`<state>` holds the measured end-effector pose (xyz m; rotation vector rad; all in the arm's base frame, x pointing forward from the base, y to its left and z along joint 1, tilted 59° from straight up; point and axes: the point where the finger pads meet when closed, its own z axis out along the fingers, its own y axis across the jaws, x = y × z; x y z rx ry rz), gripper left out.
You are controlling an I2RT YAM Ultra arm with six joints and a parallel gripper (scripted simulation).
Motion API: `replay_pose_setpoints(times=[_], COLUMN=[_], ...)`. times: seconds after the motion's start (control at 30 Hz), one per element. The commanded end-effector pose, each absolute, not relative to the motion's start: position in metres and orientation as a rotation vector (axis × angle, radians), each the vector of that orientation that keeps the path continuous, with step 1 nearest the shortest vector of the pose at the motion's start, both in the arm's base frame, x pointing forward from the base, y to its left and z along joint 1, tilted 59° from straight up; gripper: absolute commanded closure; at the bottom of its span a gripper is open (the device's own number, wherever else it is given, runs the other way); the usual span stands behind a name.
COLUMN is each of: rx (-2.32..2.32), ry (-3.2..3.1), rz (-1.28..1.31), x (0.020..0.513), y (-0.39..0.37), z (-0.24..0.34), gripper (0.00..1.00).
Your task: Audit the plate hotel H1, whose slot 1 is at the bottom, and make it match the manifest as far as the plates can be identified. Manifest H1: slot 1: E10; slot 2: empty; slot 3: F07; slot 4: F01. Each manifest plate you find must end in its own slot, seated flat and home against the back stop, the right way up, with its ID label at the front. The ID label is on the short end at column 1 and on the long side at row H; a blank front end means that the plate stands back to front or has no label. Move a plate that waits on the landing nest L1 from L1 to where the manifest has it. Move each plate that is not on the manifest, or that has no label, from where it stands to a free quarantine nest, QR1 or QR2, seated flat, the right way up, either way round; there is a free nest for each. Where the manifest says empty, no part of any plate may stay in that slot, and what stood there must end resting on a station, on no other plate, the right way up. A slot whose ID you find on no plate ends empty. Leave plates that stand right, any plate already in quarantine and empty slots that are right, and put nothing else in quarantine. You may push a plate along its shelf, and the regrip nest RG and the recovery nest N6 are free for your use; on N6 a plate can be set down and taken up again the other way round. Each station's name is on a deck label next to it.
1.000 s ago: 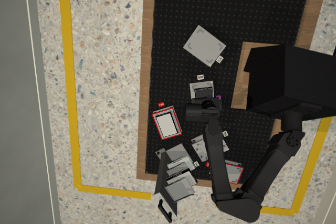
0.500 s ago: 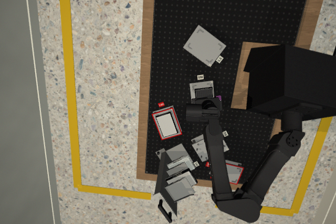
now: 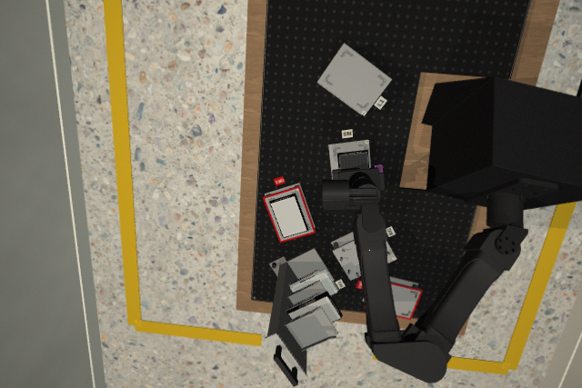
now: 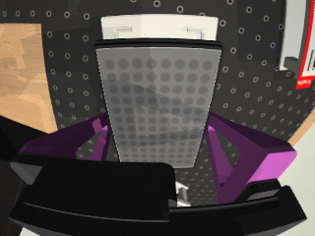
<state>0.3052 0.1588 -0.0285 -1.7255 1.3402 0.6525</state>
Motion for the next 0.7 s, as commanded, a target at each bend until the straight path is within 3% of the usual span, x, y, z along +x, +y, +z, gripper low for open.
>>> replay_pose_setpoints(times=[0.0, 0.67], rx=[-1.716, -1.716], ry=[1.341, 1.341], rz=[0.635, 0.635], x=[0.310, 0.311], y=[0.158, 0.168], z=[-0.028, -0.034], gripper=[0.14, 0.14])
